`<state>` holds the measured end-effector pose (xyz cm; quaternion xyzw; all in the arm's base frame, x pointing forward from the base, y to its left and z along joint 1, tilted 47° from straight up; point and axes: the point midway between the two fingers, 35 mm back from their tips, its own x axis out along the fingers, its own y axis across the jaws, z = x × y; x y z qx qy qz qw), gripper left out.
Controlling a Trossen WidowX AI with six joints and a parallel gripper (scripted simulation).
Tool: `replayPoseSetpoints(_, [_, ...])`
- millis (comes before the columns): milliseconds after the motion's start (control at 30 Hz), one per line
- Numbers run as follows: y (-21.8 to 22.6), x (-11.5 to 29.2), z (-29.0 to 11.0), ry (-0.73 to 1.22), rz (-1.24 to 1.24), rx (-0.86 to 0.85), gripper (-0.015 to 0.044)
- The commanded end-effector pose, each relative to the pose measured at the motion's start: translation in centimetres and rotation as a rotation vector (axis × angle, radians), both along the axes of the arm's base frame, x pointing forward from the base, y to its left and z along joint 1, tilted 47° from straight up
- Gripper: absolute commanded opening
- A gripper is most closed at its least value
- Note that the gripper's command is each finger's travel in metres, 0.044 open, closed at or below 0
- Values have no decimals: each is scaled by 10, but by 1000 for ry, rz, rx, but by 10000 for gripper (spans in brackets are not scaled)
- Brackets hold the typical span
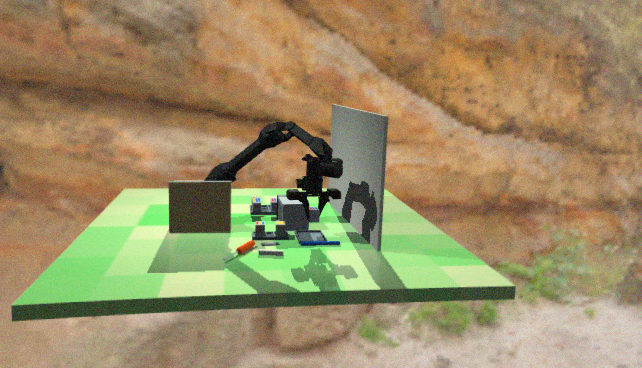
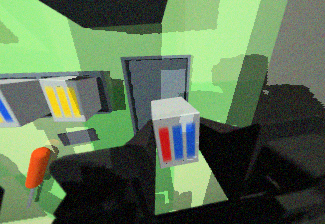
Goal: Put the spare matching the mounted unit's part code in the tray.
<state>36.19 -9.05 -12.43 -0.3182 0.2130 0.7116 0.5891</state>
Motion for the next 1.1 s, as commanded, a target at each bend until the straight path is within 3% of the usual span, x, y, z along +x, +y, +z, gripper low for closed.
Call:
replayPoseSetpoints(0, [3,-1,-3,4,-4,5,0])
replayPoseSetpoints(1067, [23,-6,-19,4,-4,8,0])
